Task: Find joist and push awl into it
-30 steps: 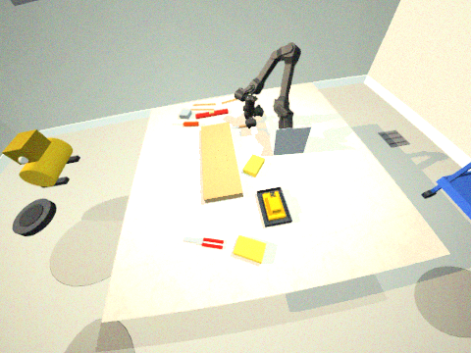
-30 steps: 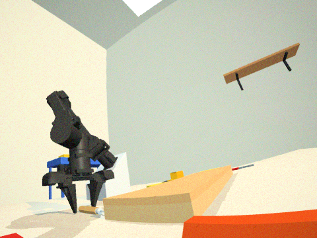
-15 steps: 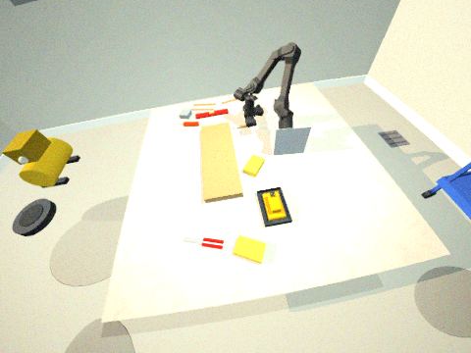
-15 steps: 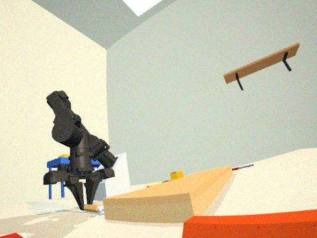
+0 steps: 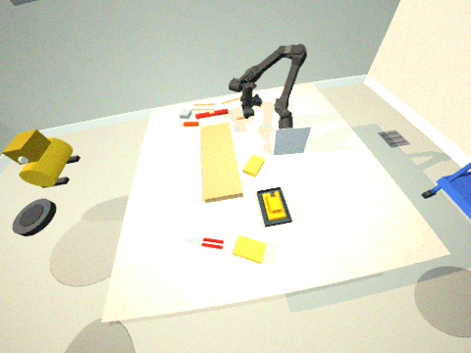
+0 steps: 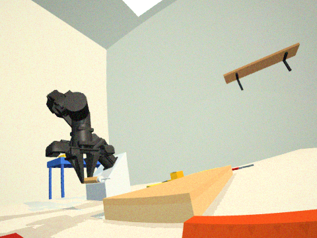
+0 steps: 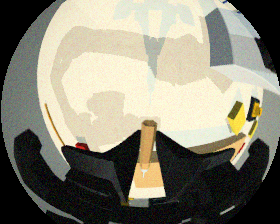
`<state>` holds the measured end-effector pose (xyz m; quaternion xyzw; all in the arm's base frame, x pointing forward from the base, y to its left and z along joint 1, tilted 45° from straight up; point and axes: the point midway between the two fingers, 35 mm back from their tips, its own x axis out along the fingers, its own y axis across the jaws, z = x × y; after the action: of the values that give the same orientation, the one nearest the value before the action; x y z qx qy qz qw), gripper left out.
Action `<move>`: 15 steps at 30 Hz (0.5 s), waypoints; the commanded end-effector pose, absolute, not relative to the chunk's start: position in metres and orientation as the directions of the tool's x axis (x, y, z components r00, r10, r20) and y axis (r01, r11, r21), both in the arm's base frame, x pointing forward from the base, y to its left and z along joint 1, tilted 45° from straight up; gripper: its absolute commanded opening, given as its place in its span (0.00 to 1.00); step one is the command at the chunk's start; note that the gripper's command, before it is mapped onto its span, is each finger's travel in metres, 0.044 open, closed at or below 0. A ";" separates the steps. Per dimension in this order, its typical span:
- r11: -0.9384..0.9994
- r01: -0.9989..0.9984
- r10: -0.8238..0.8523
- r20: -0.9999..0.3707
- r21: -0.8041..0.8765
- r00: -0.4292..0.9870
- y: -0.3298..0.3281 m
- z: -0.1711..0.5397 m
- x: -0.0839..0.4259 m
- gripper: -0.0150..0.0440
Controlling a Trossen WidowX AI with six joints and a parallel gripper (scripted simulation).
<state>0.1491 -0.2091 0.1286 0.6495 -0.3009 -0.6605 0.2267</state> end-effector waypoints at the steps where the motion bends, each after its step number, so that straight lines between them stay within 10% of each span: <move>1: -0.711 -0.097 -0.695 -0.717 0.697 -0.053 -0.197 0.142 0.149 0.25; 15: -0.725 -0.005 -0.689 -0.725 0.689 -0.012 -0.174 0.164 0.149 0.25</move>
<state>0.1467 -0.1749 0.1648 0.6496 -0.2863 -0.6598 0.2464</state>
